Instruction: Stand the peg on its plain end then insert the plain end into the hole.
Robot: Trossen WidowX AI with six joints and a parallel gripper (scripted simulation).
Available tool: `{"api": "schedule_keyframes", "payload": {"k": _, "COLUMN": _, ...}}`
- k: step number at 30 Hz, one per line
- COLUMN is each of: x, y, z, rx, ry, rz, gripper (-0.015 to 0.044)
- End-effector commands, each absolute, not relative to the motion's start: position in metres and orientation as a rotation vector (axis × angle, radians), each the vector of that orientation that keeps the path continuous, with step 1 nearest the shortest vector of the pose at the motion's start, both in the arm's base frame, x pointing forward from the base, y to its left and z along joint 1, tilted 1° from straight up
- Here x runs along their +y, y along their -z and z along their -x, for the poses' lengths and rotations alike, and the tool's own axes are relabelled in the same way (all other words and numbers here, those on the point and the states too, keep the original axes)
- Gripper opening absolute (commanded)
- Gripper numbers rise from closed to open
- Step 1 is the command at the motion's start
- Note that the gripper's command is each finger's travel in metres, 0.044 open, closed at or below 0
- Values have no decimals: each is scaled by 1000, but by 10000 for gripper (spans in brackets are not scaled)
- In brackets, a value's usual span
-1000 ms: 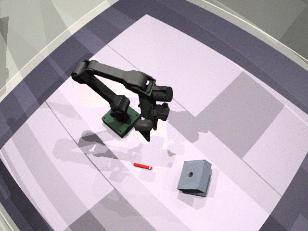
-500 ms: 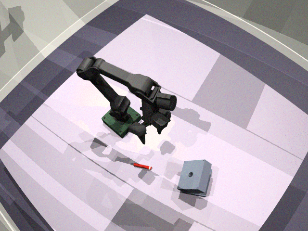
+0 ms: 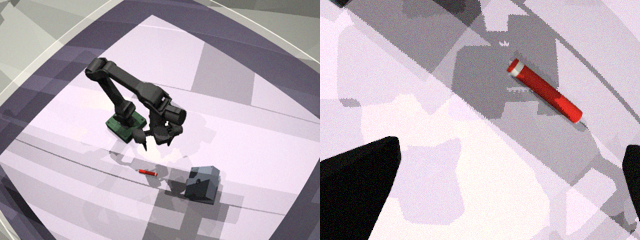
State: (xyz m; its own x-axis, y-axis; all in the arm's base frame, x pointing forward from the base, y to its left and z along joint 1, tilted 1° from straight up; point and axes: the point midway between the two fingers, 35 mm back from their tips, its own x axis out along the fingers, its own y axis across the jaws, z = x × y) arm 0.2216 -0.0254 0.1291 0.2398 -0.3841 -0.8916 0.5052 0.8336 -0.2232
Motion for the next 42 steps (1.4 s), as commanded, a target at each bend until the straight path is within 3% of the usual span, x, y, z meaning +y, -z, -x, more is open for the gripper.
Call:
{"api": "schedule_keyframes", "payload": {"k": 1, "x": -28, "y": -126, "z": -225, "rx": 1183, "ry": 679, "rz": -217, "gripper": 440}}
{"api": "schedule_keyframes", "payload": {"k": 42, "x": -76, "y": -99, "z": -249, "rx": 821, "ry": 1596, "rz": -1336, "gripper": 440}}
